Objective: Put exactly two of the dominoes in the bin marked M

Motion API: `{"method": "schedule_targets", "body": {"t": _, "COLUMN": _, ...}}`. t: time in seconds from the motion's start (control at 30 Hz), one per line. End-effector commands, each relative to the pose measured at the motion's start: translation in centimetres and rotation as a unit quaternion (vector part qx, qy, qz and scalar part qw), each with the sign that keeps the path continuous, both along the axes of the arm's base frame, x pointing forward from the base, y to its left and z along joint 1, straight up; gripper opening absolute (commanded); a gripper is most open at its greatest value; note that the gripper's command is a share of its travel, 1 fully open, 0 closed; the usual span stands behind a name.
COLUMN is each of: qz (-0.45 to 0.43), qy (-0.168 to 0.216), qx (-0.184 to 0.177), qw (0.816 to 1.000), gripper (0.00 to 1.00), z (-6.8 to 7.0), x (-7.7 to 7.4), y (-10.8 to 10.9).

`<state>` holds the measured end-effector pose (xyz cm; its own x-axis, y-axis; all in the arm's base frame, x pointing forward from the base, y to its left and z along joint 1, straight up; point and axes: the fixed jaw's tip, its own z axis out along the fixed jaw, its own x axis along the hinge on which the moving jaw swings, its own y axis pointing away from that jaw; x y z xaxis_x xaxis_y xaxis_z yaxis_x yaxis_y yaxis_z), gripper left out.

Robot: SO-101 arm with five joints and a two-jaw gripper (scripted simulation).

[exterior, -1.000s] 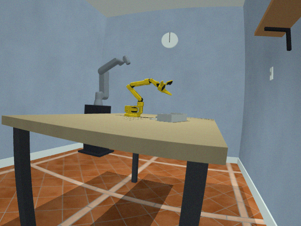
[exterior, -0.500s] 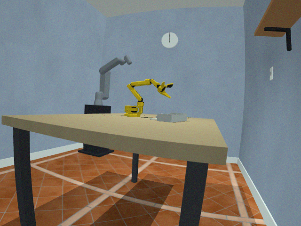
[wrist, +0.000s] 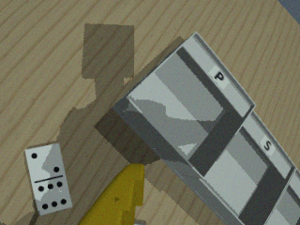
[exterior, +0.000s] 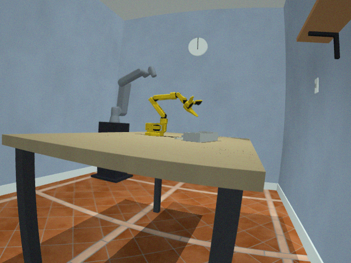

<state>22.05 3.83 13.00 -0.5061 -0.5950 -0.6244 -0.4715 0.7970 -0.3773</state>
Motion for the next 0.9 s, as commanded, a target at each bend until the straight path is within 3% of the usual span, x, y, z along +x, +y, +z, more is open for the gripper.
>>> {"method": "schedule_targets", "body": {"t": 0.0, "qz": 0.014, "qy": 0.003, "qx": -0.015, "qw": 1.0, "gripper": 1.0, "z": 0.1, "x": -0.1, "y": 0.0}}
{"method": "schedule_targets", "body": {"t": 0.87, "qz": 0.078, "qy": 0.06, "qx": -0.08, "qw": 0.992, "gripper": 1.0, "z": -1.9, "x": -1.1, "y": -0.3}}
